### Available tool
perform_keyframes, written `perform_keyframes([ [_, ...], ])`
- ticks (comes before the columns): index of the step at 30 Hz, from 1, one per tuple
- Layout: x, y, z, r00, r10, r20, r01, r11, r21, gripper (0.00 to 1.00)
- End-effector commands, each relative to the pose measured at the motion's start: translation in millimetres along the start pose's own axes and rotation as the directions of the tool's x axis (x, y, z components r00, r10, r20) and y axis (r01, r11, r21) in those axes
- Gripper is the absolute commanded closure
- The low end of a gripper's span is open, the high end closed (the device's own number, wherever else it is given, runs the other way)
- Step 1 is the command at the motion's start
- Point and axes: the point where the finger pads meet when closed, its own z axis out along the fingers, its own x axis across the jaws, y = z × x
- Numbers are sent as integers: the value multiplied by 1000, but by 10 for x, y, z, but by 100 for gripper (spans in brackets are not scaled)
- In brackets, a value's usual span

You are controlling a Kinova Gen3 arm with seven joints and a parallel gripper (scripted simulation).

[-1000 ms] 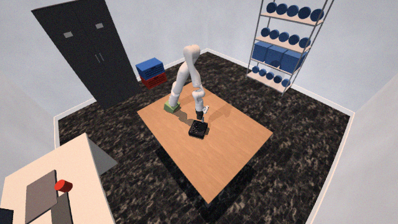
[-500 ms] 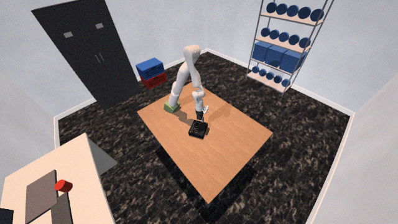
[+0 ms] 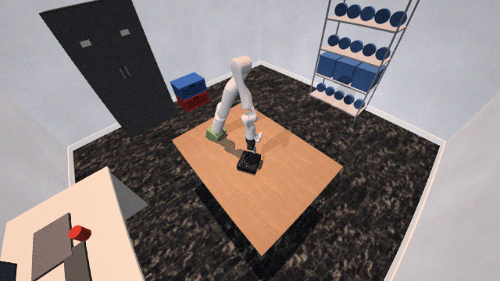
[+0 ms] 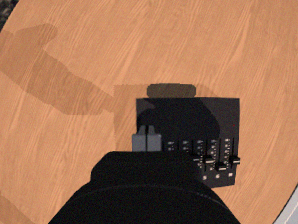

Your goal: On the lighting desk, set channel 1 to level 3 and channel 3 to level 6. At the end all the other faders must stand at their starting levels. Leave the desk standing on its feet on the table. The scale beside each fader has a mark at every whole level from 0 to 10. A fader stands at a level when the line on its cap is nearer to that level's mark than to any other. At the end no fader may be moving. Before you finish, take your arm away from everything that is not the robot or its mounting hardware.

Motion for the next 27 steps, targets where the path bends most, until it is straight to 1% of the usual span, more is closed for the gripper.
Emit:
perform_keyframes([
  [1,4,3,6,1000,-1,-2,1,1000,1,100],
  [19,4,3,16,1000,-1,-2,1,1000,1,100],
  [27,4,2,66,1000,-1,-2,1,1000,1,100],
])
